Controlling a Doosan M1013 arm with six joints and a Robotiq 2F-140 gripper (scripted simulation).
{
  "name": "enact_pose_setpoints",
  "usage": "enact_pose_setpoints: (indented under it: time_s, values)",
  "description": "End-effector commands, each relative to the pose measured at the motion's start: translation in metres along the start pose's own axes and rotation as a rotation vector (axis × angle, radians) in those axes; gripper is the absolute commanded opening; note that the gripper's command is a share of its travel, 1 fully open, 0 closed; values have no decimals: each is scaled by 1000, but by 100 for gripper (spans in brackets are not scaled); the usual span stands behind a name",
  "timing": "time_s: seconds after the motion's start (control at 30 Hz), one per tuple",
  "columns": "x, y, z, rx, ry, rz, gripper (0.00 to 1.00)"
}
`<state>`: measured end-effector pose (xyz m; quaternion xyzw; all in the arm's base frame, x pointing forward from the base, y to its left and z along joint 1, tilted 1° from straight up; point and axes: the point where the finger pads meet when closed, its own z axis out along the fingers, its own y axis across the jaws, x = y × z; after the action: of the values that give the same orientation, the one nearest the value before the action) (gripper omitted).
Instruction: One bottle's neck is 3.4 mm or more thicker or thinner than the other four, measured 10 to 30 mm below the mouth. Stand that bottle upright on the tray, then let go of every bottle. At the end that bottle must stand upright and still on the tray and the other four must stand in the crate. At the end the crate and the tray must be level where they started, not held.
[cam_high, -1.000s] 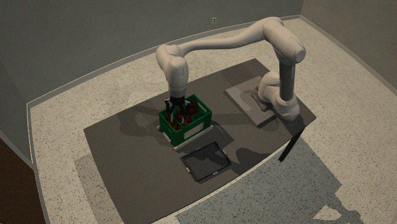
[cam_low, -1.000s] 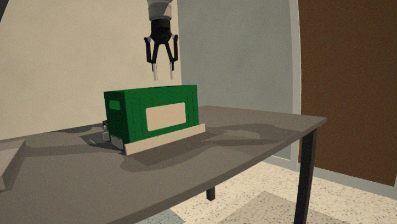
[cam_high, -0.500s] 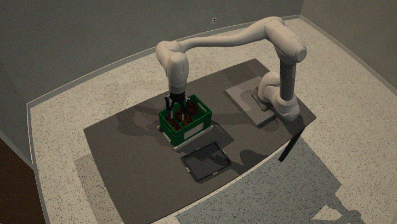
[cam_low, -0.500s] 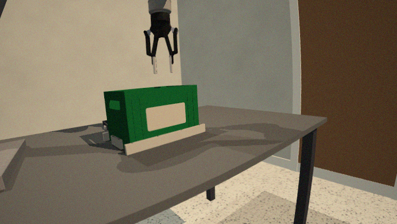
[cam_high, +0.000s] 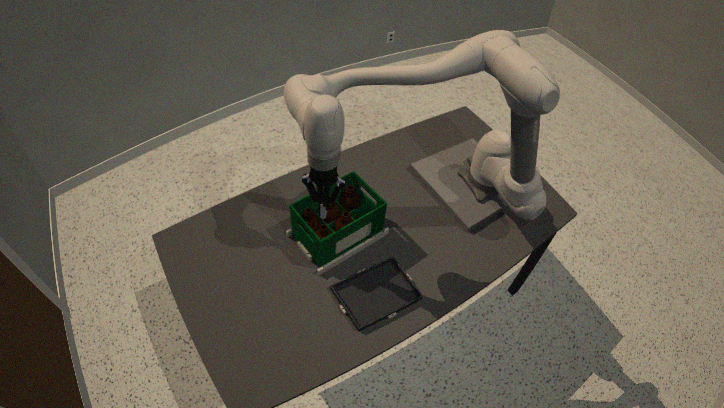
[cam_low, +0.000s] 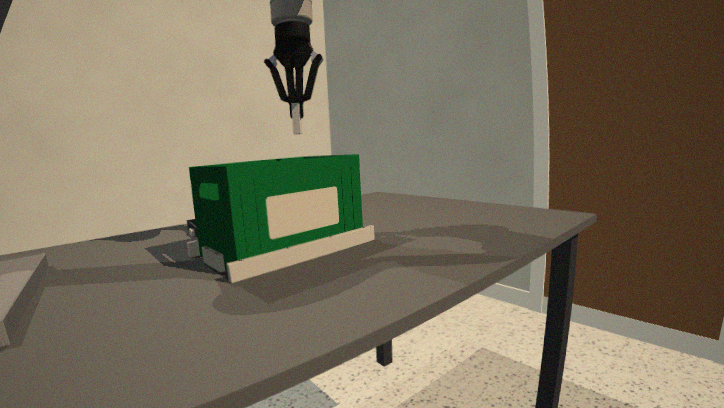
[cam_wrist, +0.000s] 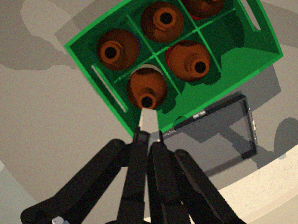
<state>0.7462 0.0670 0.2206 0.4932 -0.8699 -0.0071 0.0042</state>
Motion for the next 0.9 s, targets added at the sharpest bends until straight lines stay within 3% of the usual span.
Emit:
enact_pose_setpoints:
  time_s: [0.0, 0.73, 0.77, 0.83, 0.87]
  values:
    - [0, 0, 0, 0, 0, 0, 0]
    - [0, 0, 0, 0, 0, 0, 0]
    - [2, 0, 0, 0, 0, 0, 0]
    - [42, 8, -3, 0, 0, 0, 0]
    - [48, 10, -3, 0, 0, 0, 0]
